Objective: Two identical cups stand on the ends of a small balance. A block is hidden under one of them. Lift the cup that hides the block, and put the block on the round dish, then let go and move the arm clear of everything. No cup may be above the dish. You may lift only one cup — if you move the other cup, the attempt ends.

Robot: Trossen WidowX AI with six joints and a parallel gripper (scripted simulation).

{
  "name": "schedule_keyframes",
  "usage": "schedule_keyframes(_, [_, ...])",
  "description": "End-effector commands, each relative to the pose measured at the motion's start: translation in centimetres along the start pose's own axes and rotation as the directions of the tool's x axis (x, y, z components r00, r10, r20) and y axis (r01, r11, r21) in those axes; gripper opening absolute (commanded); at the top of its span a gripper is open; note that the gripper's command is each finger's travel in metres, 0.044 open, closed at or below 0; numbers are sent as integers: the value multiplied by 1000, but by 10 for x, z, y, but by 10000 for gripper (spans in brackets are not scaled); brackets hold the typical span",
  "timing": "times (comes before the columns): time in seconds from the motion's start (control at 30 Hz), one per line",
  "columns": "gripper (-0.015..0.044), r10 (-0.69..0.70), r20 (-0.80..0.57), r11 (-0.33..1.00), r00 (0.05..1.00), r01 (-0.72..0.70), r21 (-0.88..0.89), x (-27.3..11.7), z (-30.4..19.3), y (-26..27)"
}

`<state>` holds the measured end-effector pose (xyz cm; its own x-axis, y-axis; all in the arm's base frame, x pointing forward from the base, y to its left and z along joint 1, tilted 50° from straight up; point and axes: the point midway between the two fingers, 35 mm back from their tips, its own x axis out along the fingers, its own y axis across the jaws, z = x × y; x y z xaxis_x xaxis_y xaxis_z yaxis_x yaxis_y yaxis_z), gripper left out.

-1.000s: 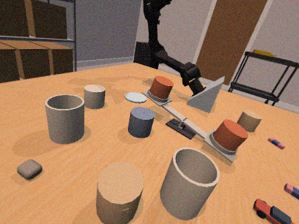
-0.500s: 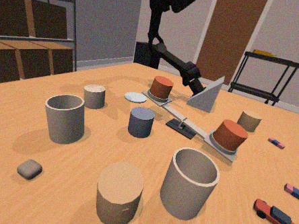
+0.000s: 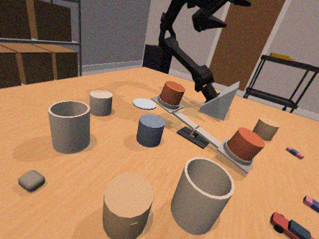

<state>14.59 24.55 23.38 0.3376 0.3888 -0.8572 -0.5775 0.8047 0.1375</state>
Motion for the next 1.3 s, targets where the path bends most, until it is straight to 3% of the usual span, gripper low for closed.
schedule_keyframes(0.0, [440,-122,-75,991,990,126,48,22,-13,-9])
schedule_keyframes(0.3, [440,-377,-176,914,909,396,91,54,-37,-29])
schedule_keyframes(0.63, [440,-652,-187,738,735,672,70,76,-59,-52])
schedule_keyframes(0.97, [440,-854,-54,516,517,856,26,88,-69,-68])
schedule_keyframes(1.27, [440,-921,159,359,355,933,0,97,-69,-69])
